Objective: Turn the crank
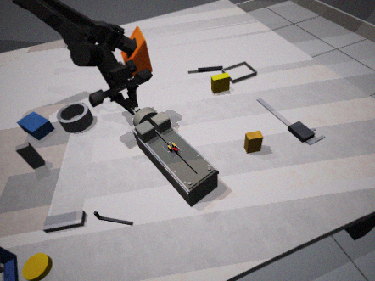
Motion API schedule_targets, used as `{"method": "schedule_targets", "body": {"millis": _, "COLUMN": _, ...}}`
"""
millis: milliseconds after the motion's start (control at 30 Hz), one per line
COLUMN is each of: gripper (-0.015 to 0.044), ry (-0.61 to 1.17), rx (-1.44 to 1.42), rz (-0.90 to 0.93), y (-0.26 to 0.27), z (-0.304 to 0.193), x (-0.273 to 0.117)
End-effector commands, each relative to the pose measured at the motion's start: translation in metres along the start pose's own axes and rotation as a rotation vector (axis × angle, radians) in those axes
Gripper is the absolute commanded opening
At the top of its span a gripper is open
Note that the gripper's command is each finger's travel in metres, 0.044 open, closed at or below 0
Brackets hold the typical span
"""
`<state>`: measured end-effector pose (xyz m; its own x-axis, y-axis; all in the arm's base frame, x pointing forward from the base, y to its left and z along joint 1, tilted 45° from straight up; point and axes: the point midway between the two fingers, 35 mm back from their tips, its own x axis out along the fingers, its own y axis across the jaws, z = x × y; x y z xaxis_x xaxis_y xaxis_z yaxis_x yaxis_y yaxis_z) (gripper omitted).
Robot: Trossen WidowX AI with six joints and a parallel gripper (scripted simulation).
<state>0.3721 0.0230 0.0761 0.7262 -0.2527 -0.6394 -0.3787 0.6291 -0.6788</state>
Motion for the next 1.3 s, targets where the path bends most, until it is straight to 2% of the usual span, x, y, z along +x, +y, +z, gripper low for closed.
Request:
{"method": "schedule_targets", "body": {"millis": 0, "gripper": 0.0, "ry": -0.008, "rx": -0.01, "rz": 0.016, "y": 0.0092, "z": 0.0016, "x": -0.0021}}
{"method": "schedule_targets", "body": {"millis": 1267, "gripper": 0.0, "ry": -0.008, "rx": -0.01, "rz": 0.016, "y": 0.0171, "z": -0.0005, "x": 0.0}}
